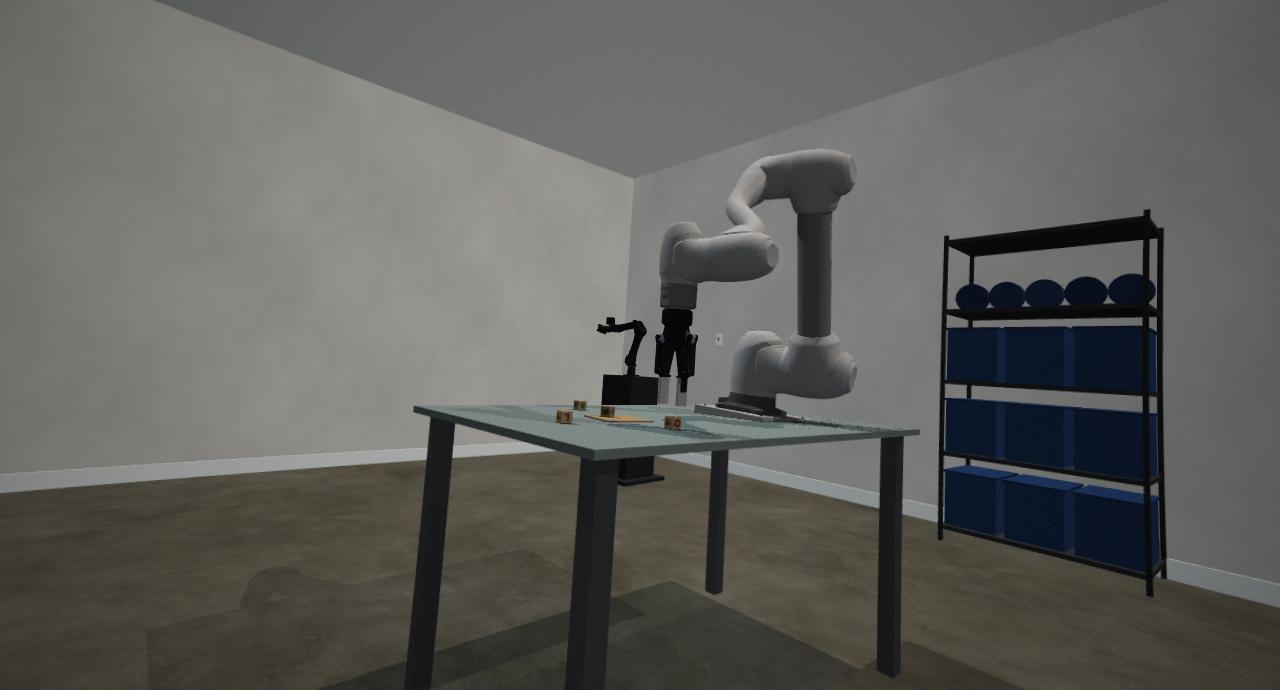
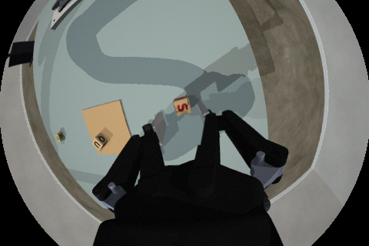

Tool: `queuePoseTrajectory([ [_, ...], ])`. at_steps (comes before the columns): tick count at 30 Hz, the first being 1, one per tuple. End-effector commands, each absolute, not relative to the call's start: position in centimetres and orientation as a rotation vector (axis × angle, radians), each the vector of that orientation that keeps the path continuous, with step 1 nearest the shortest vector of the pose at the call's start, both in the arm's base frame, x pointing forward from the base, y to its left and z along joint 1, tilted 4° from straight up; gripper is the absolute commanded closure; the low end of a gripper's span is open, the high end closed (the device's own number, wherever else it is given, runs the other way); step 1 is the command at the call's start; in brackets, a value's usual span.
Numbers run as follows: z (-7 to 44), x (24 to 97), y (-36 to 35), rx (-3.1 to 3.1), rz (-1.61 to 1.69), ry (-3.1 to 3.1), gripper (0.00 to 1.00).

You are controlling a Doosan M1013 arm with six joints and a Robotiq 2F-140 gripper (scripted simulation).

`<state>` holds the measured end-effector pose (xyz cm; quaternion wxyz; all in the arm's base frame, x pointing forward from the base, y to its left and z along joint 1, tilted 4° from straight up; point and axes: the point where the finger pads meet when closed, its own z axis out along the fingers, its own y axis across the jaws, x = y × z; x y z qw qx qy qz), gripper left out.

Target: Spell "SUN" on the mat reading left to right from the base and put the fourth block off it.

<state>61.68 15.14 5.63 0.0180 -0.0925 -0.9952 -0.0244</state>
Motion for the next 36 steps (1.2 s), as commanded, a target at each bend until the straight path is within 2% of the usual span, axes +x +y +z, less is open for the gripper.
queuePoseTrajectory([
  [1,4.72,61.42,15.62,-0.29,-0.081,-3.085,0.6],
  [36,4.02,61.39,15.66,-0.29,-0.081,-3.085,0.6],
])
